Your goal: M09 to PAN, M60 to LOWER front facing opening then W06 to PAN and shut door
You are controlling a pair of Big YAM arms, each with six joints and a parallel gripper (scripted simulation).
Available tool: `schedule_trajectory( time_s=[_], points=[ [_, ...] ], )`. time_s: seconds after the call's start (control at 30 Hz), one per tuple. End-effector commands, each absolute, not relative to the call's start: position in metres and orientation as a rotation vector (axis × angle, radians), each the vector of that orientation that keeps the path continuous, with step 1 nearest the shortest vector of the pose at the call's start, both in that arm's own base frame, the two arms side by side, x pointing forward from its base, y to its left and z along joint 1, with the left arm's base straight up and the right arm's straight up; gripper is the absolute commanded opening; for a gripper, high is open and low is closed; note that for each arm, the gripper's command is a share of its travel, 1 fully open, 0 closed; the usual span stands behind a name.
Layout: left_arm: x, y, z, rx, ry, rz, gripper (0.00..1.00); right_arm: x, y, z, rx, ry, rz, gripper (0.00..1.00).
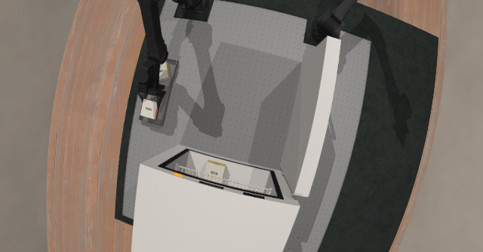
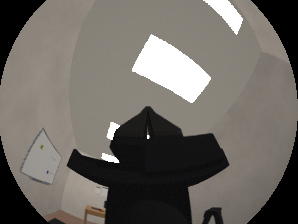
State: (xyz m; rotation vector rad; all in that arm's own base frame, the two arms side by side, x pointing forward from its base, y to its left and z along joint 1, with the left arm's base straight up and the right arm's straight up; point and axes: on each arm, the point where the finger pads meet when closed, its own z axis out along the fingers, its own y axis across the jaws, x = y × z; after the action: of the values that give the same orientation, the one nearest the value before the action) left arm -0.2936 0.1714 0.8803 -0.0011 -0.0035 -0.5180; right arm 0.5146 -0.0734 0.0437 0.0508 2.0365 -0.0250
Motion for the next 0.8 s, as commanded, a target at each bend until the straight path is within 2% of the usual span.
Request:
schedule_trajectory(
  time_s=[0.0, 0.77],
  points=[
    [-0.279, 0.163, 0.885, 0.008, 0.029, -0.529, 0.00, 0.519, -0.079, 0.055, 0.041, 1.987, -0.039, 0.77],
    [-0.279, 0.163, 0.885, 0.008, 0.029, -0.529, 0.00, 0.520, -0.080, 0.044, 0.045, 2.005, -0.037, 0.77]
  ],
)
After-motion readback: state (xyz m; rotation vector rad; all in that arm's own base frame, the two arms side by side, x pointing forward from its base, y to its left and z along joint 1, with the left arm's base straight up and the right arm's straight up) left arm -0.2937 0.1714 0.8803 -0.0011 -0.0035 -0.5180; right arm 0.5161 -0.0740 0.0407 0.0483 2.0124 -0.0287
